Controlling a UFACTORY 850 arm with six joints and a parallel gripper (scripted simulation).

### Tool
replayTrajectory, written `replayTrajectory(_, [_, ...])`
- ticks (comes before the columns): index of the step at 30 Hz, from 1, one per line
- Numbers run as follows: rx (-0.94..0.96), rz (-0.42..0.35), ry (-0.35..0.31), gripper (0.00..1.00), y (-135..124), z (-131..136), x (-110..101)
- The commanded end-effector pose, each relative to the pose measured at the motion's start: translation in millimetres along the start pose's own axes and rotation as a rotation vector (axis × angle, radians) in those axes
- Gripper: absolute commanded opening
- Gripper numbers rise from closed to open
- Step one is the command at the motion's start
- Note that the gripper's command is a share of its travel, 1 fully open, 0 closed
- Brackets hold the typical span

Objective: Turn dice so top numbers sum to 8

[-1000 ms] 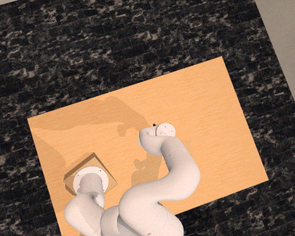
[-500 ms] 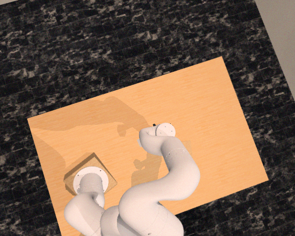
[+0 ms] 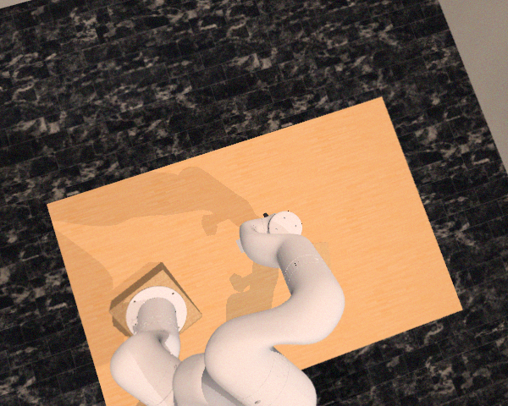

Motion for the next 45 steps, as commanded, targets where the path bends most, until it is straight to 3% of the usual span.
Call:
replayTrajectory(1, [0.0,-0.001,-0.001,0.31,-0.6,0.2,0.7])
replayTrajectory(45, [0.0,-0.001,-0.001,0.31,-0.8,0.3,47.8])
Point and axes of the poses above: the point where the finger pads meet when closed, its own x axis out along the fingers, its own z axis across the jaws, y = z × x, the point moved 10 cm from there along -x, back along the fingers, and after that the axes turned 7 degrees about x, right-handed, at the moved point
